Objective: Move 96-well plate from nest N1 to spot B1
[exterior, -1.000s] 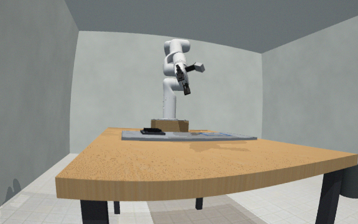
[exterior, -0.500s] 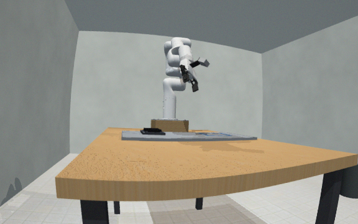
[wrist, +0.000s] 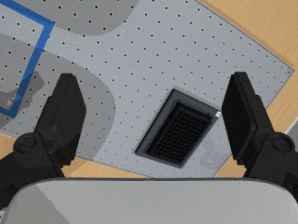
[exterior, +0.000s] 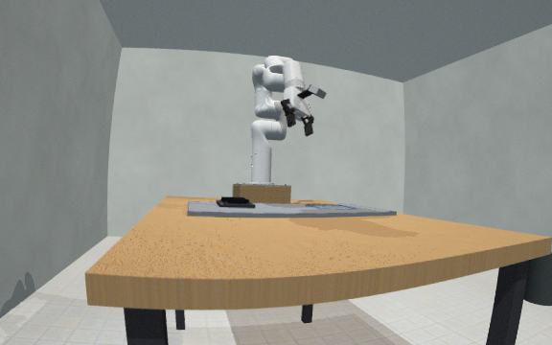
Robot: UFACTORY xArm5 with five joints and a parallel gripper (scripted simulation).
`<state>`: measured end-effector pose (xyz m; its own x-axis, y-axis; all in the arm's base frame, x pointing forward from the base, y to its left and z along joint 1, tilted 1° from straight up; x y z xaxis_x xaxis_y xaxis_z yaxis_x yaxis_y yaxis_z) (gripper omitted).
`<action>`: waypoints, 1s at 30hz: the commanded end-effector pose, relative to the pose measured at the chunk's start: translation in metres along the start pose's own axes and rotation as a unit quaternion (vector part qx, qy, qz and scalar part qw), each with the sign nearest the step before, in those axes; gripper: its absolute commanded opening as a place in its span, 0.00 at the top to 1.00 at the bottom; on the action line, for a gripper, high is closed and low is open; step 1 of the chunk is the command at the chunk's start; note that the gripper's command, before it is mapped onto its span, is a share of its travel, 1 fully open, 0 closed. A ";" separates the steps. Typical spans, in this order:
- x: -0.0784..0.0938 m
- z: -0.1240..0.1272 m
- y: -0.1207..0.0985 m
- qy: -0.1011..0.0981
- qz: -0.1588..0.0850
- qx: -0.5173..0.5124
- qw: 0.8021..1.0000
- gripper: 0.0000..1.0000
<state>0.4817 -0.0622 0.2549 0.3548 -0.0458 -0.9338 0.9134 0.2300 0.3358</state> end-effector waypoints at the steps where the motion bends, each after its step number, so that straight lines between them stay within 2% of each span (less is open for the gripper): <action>1: -0.009 -0.006 0.000 0.008 -0.016 0.018 1.000 0.00; 3: -0.015 -0.012 -0.001 0.015 -0.037 0.043 0.998 0.00; 5: -0.019 -0.016 -0.003 0.016 -0.038 0.045 0.998 0.00; 7: -0.025 -0.021 -0.004 0.022 -0.060 0.069 0.996 0.00; 10: -0.030 -0.025 -0.007 0.023 -0.061 0.071 0.995 0.00; 12: -0.036 -0.030 -0.008 0.027 -0.083 0.095 0.992 0.00; 15: -0.042 -0.034 -0.011 0.028 -0.084 0.096 0.991 0.00; 16: -0.045 -0.036 -0.012 0.029 -0.095 0.108 0.989 0.00; 18: -0.045 -0.036 -0.012 0.029 -0.095 0.108 0.989 0.00; 19: -0.048 -0.039 -0.013 0.030 -0.106 0.120 0.987 0.00; 21: -0.054 -0.043 -0.017 0.031 -0.107 0.122 0.986 0.00; 23: -0.060 -0.047 -0.019 0.031 -0.130 0.145 0.980 0.00; 27: -0.066 -0.052 -0.023 0.032 -0.131 0.146 0.980 0.00; 29: -0.073 -0.056 -0.025 0.031 -0.153 0.170 0.973 0.00; 30: -0.076 -0.058 -0.027 0.031 -0.154 0.171 0.973 0.00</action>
<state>0.4280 -0.0152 0.3005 0.0941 -0.0034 -0.9956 0.9930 -0.0721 0.0940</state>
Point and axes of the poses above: the point where the finger pads meet when closed, its own x axis out along the fingers, its own z axis across the jaws, y = z × x, the point moved 7 cm from there along -x, back along the fingers, and after that the axes turned 10 degrees about x, right-handed, at the moved point
